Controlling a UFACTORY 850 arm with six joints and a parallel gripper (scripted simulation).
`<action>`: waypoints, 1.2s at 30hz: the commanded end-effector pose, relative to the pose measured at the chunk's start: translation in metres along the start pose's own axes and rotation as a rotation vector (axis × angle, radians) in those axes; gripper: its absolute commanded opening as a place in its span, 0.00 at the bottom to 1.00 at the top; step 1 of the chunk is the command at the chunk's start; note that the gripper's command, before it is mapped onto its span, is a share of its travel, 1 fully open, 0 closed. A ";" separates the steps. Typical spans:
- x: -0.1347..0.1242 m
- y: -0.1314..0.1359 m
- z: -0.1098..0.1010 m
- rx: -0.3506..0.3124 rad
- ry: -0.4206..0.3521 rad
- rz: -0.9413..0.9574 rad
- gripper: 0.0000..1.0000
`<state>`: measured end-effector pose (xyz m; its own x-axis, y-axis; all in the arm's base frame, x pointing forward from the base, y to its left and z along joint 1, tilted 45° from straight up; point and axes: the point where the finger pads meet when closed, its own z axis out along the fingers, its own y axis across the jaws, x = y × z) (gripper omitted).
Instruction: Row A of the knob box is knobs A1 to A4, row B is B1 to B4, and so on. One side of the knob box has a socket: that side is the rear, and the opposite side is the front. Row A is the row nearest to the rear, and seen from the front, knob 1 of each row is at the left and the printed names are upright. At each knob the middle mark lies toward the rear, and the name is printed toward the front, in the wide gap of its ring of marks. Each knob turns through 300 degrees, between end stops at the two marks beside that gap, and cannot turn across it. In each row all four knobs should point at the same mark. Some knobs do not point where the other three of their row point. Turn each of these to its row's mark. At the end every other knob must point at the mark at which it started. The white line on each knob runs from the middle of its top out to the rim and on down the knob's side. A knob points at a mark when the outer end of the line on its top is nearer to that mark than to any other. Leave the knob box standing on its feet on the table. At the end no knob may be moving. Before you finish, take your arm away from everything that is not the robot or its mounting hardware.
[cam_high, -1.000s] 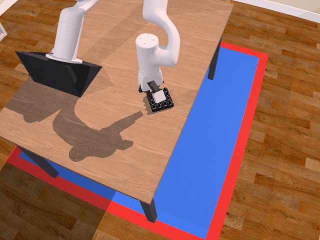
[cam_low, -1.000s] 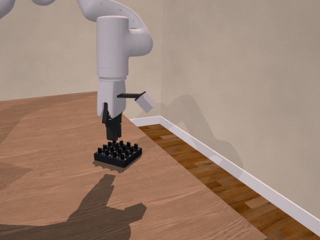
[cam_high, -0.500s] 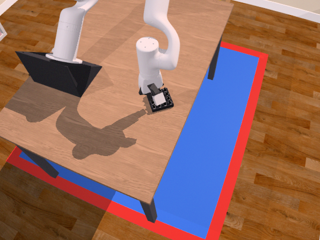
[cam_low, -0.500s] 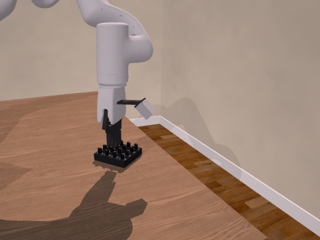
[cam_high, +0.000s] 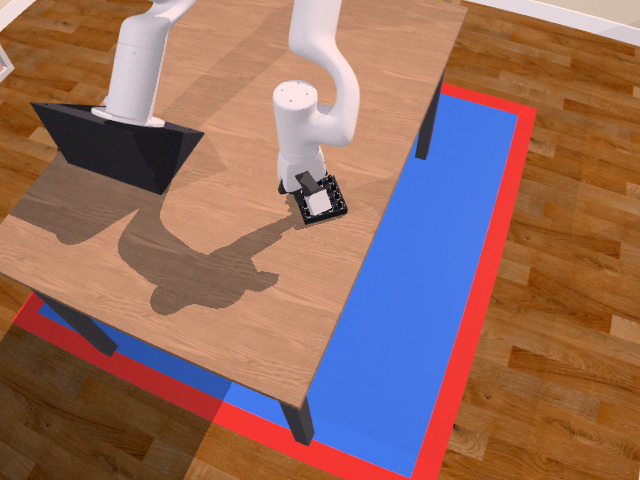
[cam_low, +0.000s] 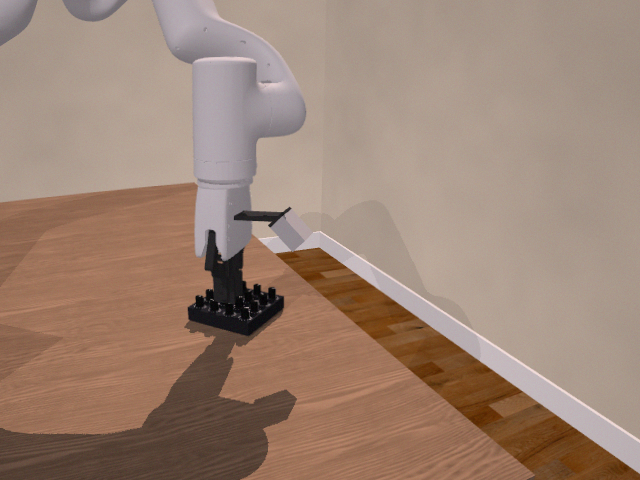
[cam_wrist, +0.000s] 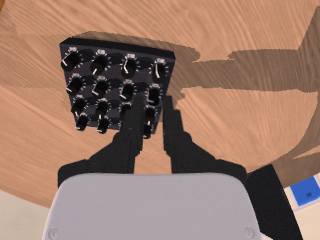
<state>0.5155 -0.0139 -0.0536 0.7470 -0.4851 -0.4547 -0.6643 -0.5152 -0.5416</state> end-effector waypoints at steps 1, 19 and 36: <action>0.001 0.000 0.001 0.001 0.002 -0.001 0.19; 0.001 0.000 0.004 0.001 0.002 -0.001 0.19; 0.001 0.000 0.004 0.001 0.002 -0.001 0.19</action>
<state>0.5156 -0.0105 -0.0571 0.7470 -0.4851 -0.4546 -0.6642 -0.5151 -0.5417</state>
